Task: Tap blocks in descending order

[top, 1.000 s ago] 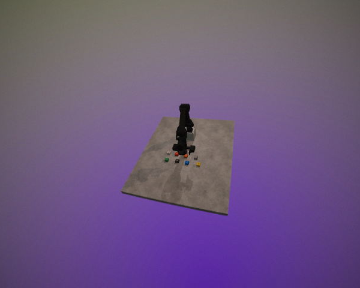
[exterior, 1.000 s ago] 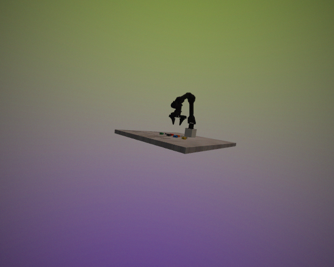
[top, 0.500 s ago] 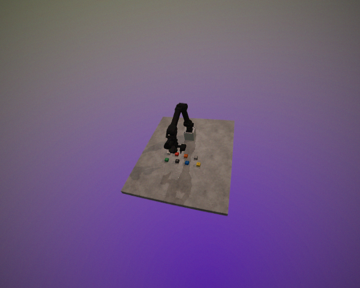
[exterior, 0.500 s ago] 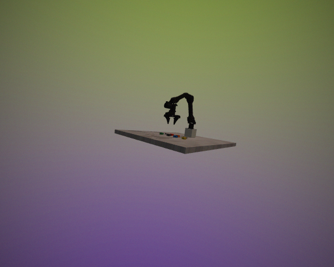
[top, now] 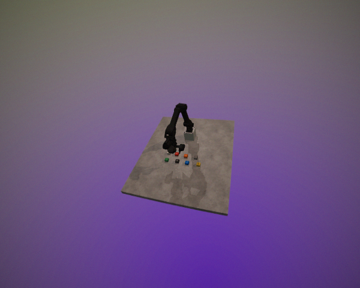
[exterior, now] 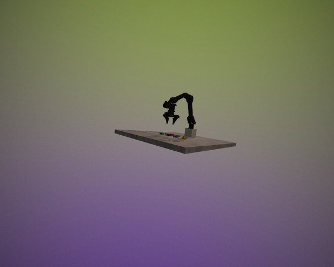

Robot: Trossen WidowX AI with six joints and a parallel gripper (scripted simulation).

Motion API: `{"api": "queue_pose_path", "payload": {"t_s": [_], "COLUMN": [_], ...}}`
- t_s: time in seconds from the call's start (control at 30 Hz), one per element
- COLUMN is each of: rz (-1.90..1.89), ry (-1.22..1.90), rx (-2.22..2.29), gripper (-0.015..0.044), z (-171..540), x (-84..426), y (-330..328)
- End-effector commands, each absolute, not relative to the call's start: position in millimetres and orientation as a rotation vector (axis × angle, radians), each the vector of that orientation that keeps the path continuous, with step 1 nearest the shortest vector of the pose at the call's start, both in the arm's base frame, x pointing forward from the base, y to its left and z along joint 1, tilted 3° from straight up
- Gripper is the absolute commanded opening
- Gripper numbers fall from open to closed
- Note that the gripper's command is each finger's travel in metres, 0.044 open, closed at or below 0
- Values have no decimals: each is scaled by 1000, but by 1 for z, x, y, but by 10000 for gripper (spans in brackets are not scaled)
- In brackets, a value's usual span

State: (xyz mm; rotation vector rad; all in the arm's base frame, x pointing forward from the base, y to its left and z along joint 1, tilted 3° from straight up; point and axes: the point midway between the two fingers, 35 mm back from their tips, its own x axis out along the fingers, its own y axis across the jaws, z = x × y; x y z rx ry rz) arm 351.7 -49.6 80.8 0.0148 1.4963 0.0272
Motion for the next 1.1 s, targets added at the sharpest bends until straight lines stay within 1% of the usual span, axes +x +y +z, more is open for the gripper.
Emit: {"api": "queue_pose_path", "payload": {"t_s": [0.0,0.1,0.17,0.93,1.0,1.07], "rz": [-4,3,10,10,10,9], "ry": [1496,1497,1498,1498,1498,1500], "rx": [27,19,15,15,15,14], "gripper": [400,400,400,400,400,400], "z": [79,79,79,79,79,79], "x": [357,357,356,356,349,329], "y": [-106,-155,-166,-166,-167,-171]}}
